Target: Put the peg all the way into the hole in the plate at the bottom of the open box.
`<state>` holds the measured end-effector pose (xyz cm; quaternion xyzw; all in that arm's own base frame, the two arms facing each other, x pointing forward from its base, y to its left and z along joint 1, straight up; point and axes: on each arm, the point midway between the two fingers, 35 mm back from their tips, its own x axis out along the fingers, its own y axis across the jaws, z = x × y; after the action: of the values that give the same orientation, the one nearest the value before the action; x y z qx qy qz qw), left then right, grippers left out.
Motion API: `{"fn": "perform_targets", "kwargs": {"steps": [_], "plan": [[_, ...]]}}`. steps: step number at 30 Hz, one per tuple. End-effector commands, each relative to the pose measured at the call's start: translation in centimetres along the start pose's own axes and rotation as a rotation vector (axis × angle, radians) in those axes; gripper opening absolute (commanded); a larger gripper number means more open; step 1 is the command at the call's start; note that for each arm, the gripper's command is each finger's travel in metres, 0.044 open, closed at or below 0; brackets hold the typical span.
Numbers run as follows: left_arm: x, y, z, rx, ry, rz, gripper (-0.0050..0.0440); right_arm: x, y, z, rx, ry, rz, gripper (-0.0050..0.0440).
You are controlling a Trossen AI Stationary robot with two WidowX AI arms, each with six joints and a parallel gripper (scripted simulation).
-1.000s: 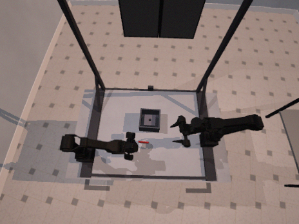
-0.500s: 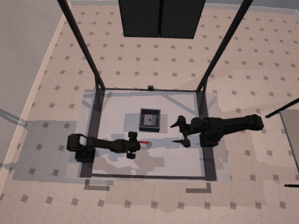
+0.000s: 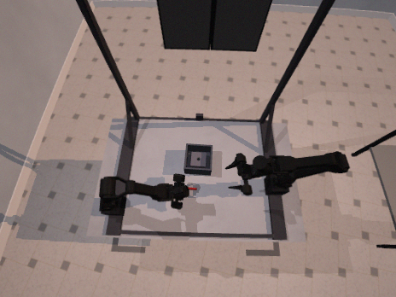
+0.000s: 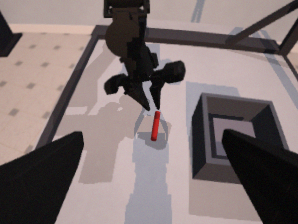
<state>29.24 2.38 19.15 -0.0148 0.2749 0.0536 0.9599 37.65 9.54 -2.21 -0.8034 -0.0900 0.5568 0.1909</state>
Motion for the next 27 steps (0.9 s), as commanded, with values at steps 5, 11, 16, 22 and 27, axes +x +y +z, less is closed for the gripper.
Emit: {"fn": "perform_targets", "kwargs": {"steps": [5,11,16,22,27], "plan": [[-0.2,0.0,0.5,-0.003,-0.016,0.001,0.044,1.4,-0.5,-1.0,-0.008,0.027,-0.006,0.011],[-0.2,0.0,0.5,-0.003,-0.016,0.001,0.044,2.4,-0.6,-1.0,-0.008,0.027,-0.006,0.011],[-0.2,0.0,0.5,-0.003,-0.016,0.001,0.044,2.6,-0.5,-0.9,-0.008,0.024,-0.005,0.0091],[-0.2,0.0,0.5,-0.003,-0.016,0.001,0.044,2.3,-0.5,-0.9,-0.009,0.026,-0.009,0.0071],[-0.2,0.0,0.5,-0.003,-0.016,0.001,0.044,2.3,-0.5,-0.9,-0.009,0.026,-0.009,0.0037]]}}
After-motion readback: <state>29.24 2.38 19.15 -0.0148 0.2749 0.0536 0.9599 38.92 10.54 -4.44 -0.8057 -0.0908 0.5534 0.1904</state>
